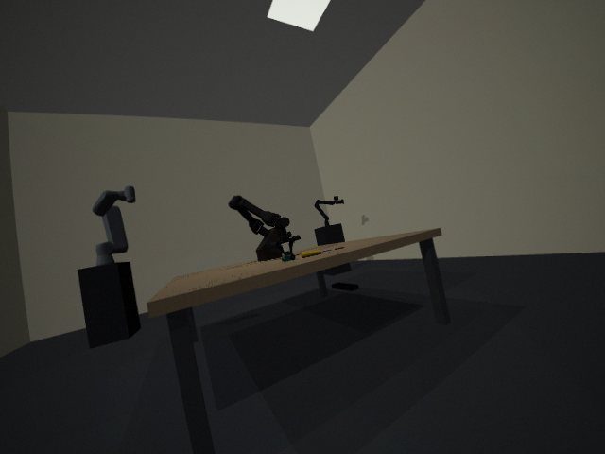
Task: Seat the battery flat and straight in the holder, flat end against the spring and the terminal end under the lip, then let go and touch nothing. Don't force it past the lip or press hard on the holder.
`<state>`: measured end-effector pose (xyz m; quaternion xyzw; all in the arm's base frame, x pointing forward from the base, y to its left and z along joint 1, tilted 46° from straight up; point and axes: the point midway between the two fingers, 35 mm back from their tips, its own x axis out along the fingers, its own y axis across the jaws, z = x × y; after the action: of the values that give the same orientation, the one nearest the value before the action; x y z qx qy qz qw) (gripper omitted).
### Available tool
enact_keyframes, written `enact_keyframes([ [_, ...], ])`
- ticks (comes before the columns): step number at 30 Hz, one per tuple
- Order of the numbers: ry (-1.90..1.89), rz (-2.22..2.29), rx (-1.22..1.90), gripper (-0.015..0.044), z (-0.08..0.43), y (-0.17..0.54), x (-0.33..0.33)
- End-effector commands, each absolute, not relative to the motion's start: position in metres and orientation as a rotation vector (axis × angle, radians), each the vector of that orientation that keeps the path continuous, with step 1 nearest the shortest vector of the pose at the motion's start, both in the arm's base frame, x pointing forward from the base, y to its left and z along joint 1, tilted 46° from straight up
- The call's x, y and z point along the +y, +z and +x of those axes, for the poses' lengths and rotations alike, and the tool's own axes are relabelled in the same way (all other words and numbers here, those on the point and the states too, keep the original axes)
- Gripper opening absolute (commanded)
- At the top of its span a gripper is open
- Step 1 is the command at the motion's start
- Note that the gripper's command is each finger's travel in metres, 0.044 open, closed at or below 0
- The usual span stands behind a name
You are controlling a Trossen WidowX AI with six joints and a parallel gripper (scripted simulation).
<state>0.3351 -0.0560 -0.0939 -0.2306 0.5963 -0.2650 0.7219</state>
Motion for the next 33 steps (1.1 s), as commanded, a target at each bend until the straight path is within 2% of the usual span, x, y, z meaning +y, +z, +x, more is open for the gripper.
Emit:
enact_keyframes([
  [1,-0.586,-0.504,1.309,0.0181,0.336,-0.088,-0.05],
  [6,-0.587,-0.503,1.309,0.0181,0.336,-0.085,-0.047],
  [16,-0.585,-0.5,1.309,0.044,0.329,-0.035,0.007],
  [33,-0.585,-0.5,1.309,0.044,0.327,-0.035,0.008],
])
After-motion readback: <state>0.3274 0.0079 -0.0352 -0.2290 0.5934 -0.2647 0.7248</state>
